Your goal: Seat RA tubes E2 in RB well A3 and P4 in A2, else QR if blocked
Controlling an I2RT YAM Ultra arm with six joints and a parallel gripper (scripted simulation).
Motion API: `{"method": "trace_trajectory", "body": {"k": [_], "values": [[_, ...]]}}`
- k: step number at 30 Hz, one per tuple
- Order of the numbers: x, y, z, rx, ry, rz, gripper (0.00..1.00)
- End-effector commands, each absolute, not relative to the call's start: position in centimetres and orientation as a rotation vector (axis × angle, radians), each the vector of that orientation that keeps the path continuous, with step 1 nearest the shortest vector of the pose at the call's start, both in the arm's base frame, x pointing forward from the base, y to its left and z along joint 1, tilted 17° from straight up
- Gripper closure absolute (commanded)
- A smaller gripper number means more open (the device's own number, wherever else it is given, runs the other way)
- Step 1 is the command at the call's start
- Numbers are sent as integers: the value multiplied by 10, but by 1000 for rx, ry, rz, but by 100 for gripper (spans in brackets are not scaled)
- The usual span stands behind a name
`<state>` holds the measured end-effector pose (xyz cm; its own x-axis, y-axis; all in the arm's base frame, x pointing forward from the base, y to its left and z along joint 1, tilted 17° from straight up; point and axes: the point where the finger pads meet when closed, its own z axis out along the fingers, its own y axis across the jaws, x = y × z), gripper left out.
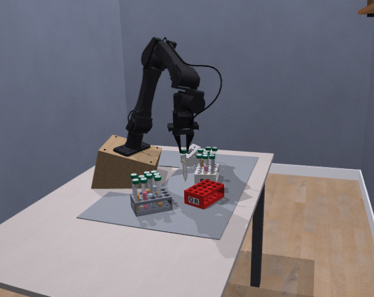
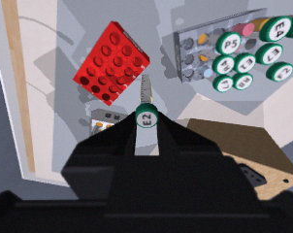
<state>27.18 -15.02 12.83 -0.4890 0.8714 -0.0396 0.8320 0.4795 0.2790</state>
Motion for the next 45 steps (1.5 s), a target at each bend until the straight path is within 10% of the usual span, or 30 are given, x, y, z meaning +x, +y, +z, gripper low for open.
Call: {"method": "trace_trajectory", "body": {"k": [1,45], "values": [[278,-155,135,1491,2534,328,100],[294,-167,139,1496,2529,316,100]]}}
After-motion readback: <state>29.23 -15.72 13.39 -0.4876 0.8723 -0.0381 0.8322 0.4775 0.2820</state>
